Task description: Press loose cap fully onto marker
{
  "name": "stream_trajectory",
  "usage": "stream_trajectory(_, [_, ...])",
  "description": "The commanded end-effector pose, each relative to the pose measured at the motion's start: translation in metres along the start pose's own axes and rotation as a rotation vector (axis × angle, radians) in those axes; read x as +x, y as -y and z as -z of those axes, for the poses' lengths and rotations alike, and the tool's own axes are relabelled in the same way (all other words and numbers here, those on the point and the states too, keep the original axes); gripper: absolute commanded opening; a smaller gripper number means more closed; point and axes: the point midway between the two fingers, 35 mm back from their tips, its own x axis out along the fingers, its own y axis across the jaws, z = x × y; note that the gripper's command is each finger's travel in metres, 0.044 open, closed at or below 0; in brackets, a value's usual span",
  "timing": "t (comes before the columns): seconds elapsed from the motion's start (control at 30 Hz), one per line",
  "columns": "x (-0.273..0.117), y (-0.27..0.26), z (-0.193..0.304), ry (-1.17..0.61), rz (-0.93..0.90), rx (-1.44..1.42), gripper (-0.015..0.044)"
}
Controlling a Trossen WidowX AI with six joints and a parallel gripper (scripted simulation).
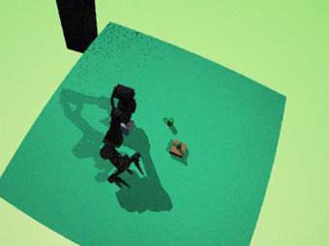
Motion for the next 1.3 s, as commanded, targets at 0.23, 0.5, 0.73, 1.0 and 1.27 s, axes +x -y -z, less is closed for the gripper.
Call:
stream_trajectory(0.23, [0.024,-0.020,-0.018,-0.156,-0.020,-0.266,0.0251])
stream_trajectory(0.5, [0.053,-0.089,-0.029,-0.420,-0.176,-0.676,0.0251])
stream_trajectory(0.73, [0.056,-0.128,-0.028,-0.527,-0.273,-0.847,0.0251])
stream_trajectory(1.0, [0.050,-0.176,-0.023,-0.638,-0.401,-1.035,0.0251])
stream_trajectory(1.27, [0.033,-0.229,-0.013,-0.744,-0.557,-1.226,0.0251])
